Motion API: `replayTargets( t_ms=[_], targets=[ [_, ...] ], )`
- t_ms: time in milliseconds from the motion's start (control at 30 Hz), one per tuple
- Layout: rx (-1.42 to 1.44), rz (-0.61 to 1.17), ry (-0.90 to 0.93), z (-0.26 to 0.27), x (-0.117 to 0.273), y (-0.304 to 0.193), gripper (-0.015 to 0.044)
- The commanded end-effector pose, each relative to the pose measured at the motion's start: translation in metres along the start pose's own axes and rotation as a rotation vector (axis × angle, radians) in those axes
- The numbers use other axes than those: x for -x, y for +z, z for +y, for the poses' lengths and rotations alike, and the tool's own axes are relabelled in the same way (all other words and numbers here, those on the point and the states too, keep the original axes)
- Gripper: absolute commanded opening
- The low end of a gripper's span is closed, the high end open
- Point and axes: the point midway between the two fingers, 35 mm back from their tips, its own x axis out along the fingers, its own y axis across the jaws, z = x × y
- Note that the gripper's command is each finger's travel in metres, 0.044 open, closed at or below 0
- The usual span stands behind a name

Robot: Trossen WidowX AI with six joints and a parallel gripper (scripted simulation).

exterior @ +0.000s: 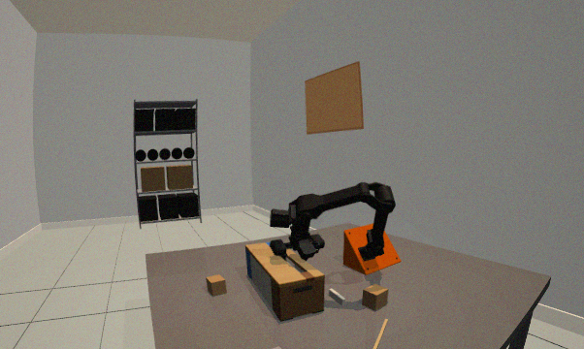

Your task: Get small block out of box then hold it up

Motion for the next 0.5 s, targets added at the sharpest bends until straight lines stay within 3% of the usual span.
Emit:
replayTargets(
  t_ms=[0, 467],
  targets=[
    [-0.002, 0.004, 0.008, 0.002, -0.006, -0.012, 0.04],
    [-0.002, 0.006, 0.007, 0.003, -0.019, -0.05, 0.04]
  ],
)
